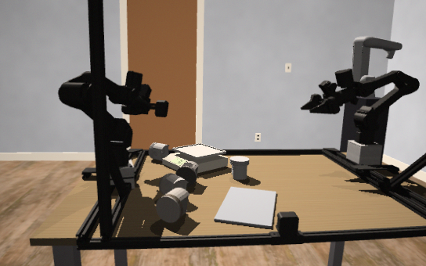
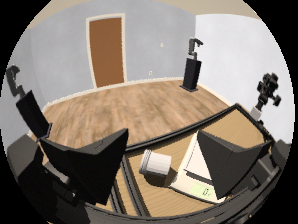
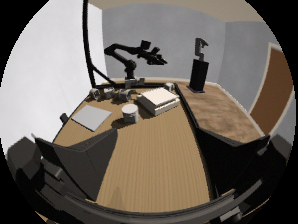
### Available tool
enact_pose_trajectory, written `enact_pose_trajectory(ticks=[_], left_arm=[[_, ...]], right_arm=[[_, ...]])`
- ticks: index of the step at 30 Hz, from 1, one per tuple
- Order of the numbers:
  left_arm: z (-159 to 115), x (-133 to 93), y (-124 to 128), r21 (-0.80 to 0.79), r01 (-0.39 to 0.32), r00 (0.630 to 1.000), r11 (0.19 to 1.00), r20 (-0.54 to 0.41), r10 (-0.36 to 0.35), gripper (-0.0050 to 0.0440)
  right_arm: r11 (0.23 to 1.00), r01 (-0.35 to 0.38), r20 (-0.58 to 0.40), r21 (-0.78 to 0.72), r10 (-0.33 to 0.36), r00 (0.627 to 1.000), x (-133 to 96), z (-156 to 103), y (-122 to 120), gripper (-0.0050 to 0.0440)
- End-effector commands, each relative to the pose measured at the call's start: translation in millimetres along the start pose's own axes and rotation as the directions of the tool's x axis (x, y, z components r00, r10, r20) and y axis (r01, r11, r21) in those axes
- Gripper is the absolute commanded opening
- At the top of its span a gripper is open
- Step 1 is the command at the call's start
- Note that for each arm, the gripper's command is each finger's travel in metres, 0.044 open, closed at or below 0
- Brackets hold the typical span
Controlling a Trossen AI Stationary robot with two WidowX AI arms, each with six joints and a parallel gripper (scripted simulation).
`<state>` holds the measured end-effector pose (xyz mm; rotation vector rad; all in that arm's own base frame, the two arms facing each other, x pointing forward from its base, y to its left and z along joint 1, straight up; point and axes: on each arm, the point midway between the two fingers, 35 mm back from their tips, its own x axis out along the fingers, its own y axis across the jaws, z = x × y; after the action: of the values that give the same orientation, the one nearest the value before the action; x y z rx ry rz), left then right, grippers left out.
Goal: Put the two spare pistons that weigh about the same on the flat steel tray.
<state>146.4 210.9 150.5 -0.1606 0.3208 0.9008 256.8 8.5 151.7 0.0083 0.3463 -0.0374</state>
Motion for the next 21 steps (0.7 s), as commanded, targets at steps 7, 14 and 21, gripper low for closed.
enact_pose_trajectory(ticks=[7,14,21], left_arm=[[-0.7,-0.7,-38.1,0.061,0.161,0.987,0.985,-0.009,-0.16,0.0378],[-2.8,-6.1,-72.6,0.105,0.283,0.959,0.953,-0.019,-0.283,0.0378],[-5.8,-14.1,-101.4,0.14,0.378,0.925,0.915,-0.032,-0.378,0.0378]], right_arm=[[0.989,0.139,-0.007,0.048,-0.138,0.99,0.0,-1.6,-37.7,0.044],[0.96,0.264,-0.016,0.094,-0.264,0.964,-4.8,-3.3,-72.3,0.044],[0.922,0.365,-0.028,0.13,-0.365,0.931,-12.3,-5.9,-101.2,0.044]])
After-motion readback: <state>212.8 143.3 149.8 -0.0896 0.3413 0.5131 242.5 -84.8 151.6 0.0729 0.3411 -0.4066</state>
